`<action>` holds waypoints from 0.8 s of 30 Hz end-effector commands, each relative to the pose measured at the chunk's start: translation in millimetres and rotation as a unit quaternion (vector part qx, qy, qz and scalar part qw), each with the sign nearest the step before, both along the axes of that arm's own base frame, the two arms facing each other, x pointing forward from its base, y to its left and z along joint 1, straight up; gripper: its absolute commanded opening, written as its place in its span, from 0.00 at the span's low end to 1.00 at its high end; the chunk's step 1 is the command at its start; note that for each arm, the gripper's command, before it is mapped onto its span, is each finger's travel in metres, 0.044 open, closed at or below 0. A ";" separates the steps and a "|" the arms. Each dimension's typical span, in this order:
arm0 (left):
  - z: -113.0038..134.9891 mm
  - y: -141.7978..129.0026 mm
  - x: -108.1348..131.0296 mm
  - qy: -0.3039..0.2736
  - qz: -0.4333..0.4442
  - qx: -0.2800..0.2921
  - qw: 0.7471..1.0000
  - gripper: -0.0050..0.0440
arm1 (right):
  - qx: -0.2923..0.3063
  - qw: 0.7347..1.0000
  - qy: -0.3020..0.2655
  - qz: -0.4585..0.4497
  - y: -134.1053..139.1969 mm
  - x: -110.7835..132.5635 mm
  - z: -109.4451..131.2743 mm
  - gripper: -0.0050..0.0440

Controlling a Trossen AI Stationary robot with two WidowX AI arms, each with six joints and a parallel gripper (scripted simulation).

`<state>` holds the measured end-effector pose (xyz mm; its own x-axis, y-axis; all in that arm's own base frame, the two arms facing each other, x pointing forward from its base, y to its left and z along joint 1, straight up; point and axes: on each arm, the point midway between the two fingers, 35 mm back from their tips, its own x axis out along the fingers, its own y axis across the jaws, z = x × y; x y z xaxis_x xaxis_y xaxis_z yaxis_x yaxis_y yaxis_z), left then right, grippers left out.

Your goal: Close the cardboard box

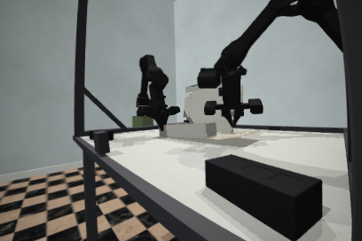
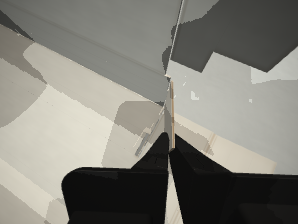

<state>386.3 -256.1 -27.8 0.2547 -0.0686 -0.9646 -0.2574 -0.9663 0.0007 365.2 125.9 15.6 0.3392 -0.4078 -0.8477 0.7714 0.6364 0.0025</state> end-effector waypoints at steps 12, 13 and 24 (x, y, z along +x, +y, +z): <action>11.8 -3.6 4.0 -0.011 -0.002 -0.010 1.000 0.11 | 0.022 0.998 -0.001 -0.062 5.6 11.8 9.0 0.10; 11.8 -3.6 4.0 -0.011 -0.002 -0.010 1.000 0.11 | 0.022 0.998 -0.001 -0.062 5.7 11.9 9.1 0.10; 11.8 -3.6 4.0 -0.011 -0.002 -0.009 1.000 0.11 | 0.036 0.992 0.007 -0.122 6.5 16.0 9.8 0.10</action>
